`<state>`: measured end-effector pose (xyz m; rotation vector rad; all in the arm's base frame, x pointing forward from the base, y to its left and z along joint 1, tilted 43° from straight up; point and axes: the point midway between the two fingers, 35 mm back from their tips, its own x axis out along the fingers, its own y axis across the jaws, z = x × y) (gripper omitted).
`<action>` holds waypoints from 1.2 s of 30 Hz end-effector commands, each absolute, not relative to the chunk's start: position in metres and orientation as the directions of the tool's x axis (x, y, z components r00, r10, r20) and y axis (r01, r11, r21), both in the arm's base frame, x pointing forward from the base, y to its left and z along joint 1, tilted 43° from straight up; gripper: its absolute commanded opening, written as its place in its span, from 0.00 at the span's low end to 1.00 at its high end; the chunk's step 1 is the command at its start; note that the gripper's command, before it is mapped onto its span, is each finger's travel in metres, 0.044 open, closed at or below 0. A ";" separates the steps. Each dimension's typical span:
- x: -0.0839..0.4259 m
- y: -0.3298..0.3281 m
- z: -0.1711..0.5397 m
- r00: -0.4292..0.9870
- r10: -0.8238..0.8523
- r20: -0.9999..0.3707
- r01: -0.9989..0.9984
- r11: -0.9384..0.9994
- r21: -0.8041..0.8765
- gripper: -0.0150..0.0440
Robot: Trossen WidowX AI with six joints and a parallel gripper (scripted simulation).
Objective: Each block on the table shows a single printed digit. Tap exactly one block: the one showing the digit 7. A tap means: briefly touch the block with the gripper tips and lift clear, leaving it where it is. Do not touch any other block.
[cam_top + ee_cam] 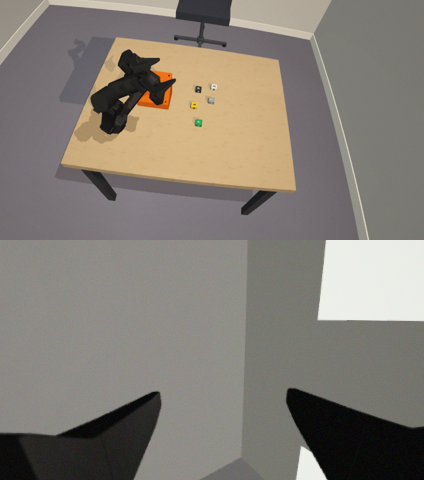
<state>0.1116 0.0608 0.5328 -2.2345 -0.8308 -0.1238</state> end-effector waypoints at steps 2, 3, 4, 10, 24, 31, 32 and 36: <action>0.118 0.070 0.526 0.804 0.521 0.286 0.564 -0.517 -0.644 0.93; 0.126 0.081 0.517 0.826 0.510 0.239 0.516 -0.515 -0.685 0.93; 0.136 0.092 0.504 0.851 0.492 0.182 0.451 -0.511 -0.732 0.93; 0.186 0.125 0.444 0.931 0.359 -0.072 0.108 -0.456 -0.883 0.93; 0.261 0.115 0.322 0.885 -0.023 -0.465 -0.465 -0.096 -0.880 0.93; 0.282 0.085 0.262 0.760 -0.233 -0.607 -0.577 0.188 -0.795 0.93; 0.283 0.080 0.254 0.736 -0.262 -0.624 -0.580 0.230 -0.781 0.93; 0.288 0.058 0.223 0.630 -0.374 -0.681 -0.557 0.393 -0.732 0.93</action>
